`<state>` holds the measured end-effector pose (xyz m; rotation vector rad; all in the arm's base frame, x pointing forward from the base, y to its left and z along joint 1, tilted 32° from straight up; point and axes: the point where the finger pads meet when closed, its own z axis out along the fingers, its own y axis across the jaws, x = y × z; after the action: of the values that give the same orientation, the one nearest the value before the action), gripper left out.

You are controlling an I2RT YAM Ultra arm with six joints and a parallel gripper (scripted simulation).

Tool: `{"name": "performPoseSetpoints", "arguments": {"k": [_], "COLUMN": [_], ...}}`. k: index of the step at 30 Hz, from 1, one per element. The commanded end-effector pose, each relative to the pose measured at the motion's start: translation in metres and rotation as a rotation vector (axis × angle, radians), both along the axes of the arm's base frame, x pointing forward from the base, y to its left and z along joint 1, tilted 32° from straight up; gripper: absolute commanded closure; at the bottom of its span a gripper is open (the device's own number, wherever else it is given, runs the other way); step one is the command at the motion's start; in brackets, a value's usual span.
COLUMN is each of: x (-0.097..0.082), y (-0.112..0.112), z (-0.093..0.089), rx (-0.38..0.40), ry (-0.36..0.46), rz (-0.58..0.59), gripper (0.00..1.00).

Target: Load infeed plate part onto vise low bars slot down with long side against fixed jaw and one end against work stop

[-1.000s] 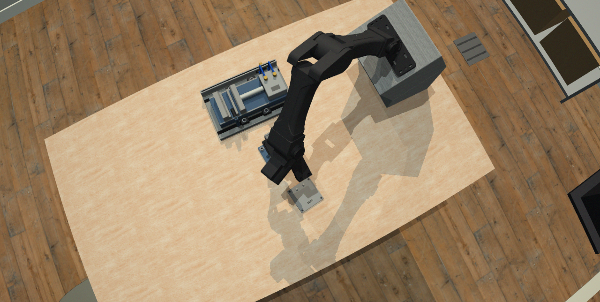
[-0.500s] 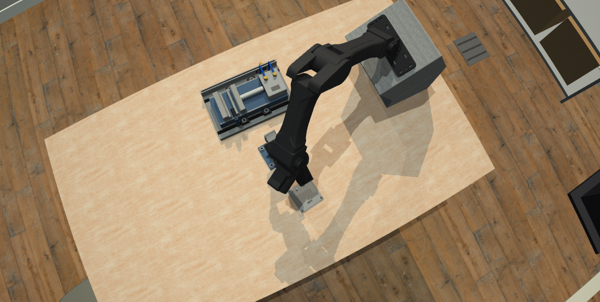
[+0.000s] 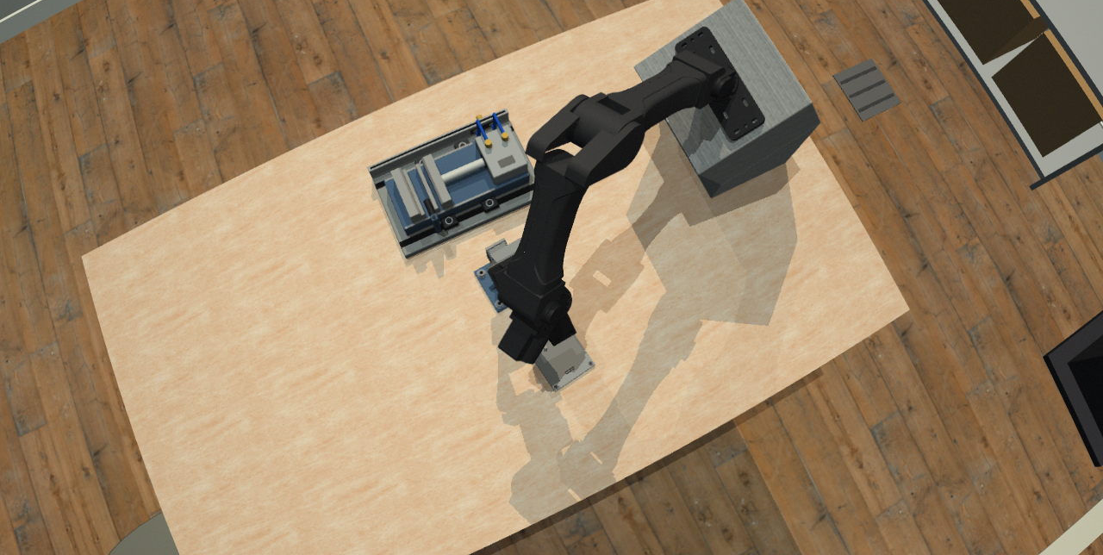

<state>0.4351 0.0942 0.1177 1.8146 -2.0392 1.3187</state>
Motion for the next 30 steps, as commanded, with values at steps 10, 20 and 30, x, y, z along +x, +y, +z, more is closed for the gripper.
{"name": "performPoseSetpoints", "arguments": {"k": [10,20,30], "x": [-0.002,-0.002,-0.002], "y": [0.003,0.003,0.002], "z": [0.017,0.02,0.027], "rx": [-0.053,-0.057,-0.048], "ry": [-0.027,-0.034,-0.049], "rz": [-0.021,-0.026,-0.026], "gripper": [1.0,1.0,1.0]}}
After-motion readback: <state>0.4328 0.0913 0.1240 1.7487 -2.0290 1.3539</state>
